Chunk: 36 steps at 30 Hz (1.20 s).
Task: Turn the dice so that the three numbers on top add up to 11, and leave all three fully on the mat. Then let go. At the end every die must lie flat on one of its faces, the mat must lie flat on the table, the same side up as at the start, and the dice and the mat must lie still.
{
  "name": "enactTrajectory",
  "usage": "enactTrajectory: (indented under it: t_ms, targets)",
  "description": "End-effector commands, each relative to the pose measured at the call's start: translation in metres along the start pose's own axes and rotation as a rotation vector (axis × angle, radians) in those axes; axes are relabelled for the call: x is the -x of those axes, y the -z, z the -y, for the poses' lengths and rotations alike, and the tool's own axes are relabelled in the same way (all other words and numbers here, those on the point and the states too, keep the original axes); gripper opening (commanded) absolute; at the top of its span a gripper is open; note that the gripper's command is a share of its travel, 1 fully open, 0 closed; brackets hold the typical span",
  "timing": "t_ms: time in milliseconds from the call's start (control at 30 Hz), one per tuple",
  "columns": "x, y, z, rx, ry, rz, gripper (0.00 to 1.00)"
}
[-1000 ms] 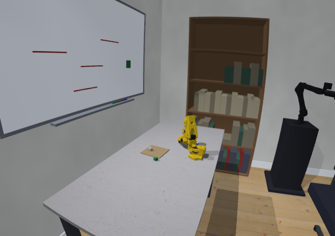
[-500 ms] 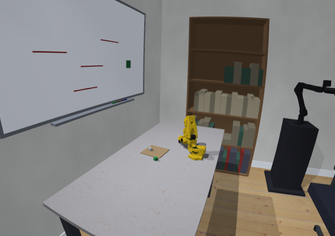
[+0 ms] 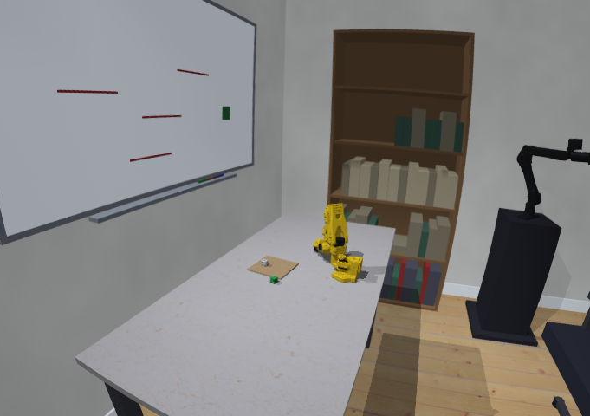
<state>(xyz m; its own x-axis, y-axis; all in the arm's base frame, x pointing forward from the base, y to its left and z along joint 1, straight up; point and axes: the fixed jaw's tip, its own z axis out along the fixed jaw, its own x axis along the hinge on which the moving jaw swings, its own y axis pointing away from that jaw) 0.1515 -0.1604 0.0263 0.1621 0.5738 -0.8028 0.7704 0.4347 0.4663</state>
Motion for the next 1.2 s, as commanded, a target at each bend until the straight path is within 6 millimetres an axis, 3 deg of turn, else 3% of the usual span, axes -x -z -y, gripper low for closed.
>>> enactTrajectory:
  t_ms: [0,700,1167]
  targets:
    - [0.005,0.017,-0.004,0.022,-0.281,0.006,0.29]
    - [0.004,0.012,-0.004,0.020,-0.281,0.005,0.29]
    - [-0.012,-0.011,0.004,-0.047,-0.322,-0.079,0.29]
